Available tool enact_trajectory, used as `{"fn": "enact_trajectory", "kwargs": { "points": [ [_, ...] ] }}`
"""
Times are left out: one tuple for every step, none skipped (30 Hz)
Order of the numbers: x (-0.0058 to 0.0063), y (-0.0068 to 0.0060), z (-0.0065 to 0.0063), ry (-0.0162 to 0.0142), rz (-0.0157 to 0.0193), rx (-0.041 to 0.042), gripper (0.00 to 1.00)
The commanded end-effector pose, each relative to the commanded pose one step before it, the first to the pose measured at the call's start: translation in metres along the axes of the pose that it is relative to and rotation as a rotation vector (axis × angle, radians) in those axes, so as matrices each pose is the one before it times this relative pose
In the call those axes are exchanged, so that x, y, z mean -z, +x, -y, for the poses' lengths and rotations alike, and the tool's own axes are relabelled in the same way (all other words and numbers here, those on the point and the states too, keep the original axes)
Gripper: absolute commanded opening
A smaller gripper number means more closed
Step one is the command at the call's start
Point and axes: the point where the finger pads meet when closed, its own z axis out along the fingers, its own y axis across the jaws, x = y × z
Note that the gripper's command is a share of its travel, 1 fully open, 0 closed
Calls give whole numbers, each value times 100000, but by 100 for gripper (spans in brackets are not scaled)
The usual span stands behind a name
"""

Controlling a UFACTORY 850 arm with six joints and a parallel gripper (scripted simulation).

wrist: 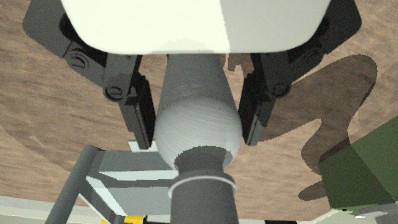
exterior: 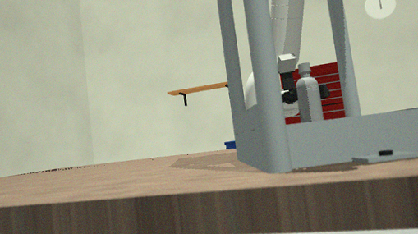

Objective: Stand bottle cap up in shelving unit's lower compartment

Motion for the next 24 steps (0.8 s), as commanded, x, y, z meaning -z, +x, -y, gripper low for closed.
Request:
{"fn": "enact_trajectory", "kwargs": {
  "points": [
    [51,-514,-43,27,74,106,74],
    [1,-125,-1,0,0,0,74],
    [0,-119,0,0,0,0,74],
    [0,-113,0,0,0,0,74],
    [0,-108,0,0,0,0,74],
    [0,-100,0,0,0,0,74],
    [0,-93,0,0,0,0,74],
    [0,-88,0,0,0,0,74],
    [0,-82,0,0,0,0,74],
    [0,-77,0,0,0,0,74],
    [0,0,0,0,0,0,74],
    [0,0,0,0,0,0,74],
    [0,-72,0,0,0,0,74],
    [0,-65,0,0,0,0,74],
    [0,-59,0,0,0,0,74],
    [0,-54,0,0,0,0,74],
    [0,-50,0,0,0,0,74],
    [0,-45,0,0,0,0,74],
    [0,-40,0,0,0,0,74],
    [0,-36,0,0,0,0,74],
    [0,-32,0,0,0,0,74],
    [0,-28,0,0,0,0,74],
    [0,-24,0,0,0,0,74],
    [0,-20,0,0,0,0,74]
  ]
}}
